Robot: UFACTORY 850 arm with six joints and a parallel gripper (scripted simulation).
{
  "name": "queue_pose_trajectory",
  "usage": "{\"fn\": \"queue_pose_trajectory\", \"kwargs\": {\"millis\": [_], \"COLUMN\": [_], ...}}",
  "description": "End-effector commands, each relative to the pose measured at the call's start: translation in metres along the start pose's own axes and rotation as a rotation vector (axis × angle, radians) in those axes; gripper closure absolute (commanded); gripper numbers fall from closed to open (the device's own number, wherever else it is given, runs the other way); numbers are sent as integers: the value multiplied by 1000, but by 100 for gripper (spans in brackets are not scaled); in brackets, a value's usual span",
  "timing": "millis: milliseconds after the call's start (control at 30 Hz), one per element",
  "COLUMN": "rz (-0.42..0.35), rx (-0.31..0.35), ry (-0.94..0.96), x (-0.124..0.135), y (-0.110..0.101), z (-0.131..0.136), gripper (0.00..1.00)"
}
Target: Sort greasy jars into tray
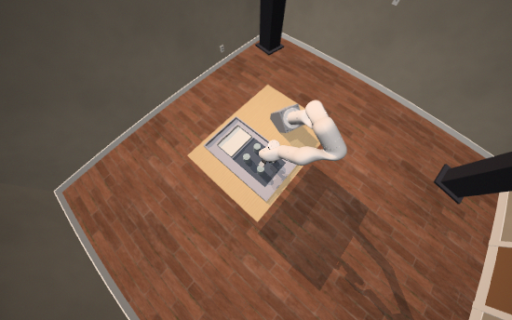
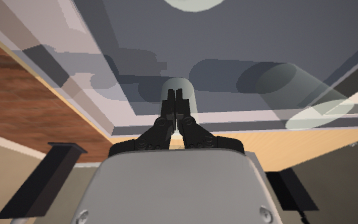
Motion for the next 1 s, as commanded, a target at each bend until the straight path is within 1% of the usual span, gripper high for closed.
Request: {"fn": "queue_pose_trajectory", "kwargs": {"millis": [0, 967], "rz": [1, 1], "rx": [0, 0], "ry": [0, 0], "x": [0, 4], "y": [-1, -3], "z": [0, 0], "gripper": [100, 100]}}
Point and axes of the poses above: the point where the finger pads meet when closed, its own y axis out along the fingers, its own z axis across the jaws, x = y × z, the point moved 10 cm from there along -y, back along the fingers, and after that the axes turned 7 degrees about y, right-handed, at the moved point
